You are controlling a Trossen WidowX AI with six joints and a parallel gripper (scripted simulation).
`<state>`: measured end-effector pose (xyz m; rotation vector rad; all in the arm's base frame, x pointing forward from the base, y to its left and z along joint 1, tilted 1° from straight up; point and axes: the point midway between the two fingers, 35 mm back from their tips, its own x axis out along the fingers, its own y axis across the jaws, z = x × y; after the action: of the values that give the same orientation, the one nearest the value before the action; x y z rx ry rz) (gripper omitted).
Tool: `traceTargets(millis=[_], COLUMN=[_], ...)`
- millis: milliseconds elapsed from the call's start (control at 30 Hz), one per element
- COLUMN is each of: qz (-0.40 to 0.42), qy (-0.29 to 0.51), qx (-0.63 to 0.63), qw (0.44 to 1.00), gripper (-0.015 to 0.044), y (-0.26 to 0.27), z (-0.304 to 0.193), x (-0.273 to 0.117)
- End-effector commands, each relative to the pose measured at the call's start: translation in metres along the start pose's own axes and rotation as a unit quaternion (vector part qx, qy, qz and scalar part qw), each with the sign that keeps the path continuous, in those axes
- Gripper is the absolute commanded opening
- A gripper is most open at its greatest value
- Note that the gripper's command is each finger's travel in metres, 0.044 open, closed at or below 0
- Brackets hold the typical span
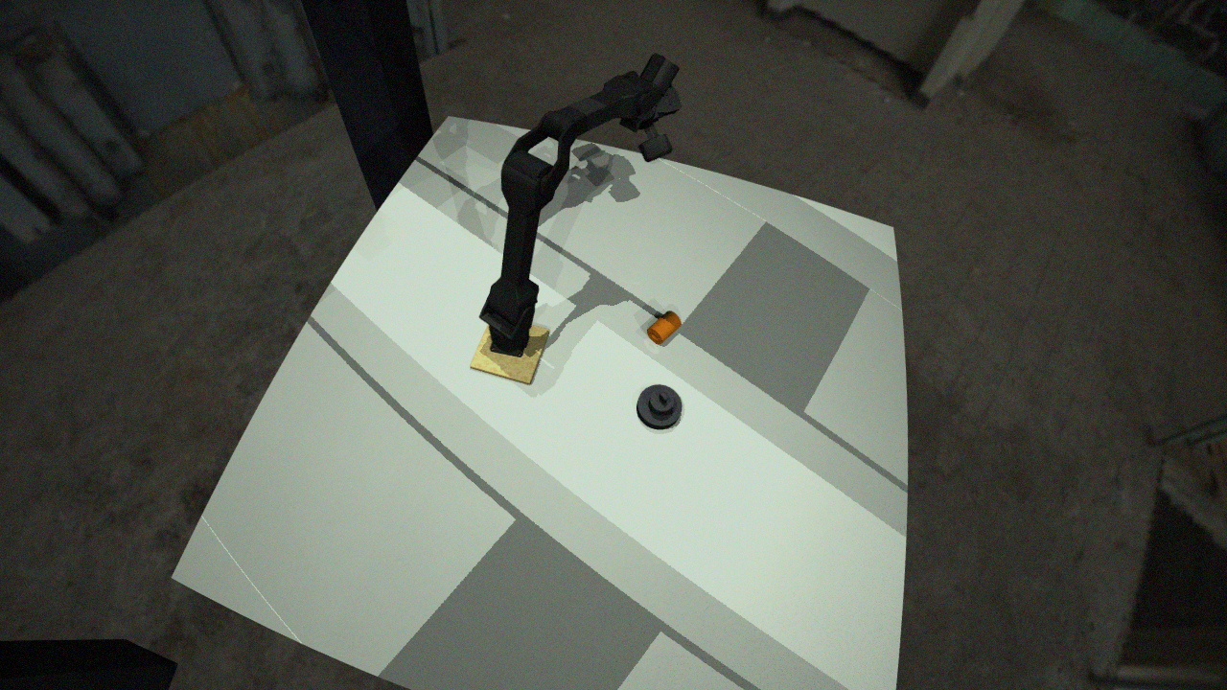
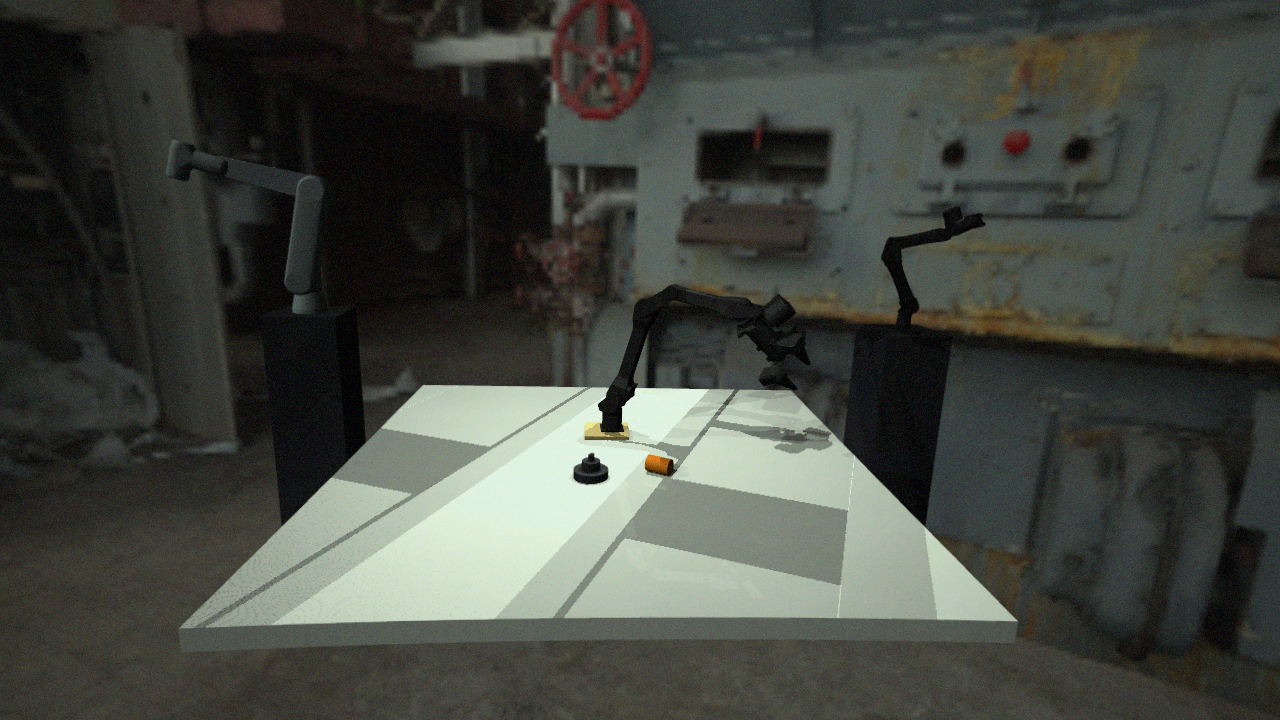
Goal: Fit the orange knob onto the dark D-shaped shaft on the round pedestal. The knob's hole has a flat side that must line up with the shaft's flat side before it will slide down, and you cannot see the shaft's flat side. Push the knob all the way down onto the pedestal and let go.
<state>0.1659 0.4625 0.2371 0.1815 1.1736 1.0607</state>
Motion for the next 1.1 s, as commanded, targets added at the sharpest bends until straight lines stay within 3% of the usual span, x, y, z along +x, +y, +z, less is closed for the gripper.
traceTargets(millis=[0, 167, 333, 600, 1067], qz=[-0.103, -0.224, -0.309, -0.313, -0.31], qy=[0.016, 0.076, 0.188, 0.429, 0.437], qx=[-0.024, -0.057, -0.087, -0.115, -0.115], qw=[0.994, 0.97, 0.928, 0.839, 0.836], gripper=[0.044, 0.044, 0.044, 0.044, 0.044], y=[-0.076, -0.173, -0.259, -0.352, -0.366], z=[0.009, 0.007, -0.015, -0.08, -0.091], x=[-0.006, -0.034, -0.081, -0.182, -0.169])
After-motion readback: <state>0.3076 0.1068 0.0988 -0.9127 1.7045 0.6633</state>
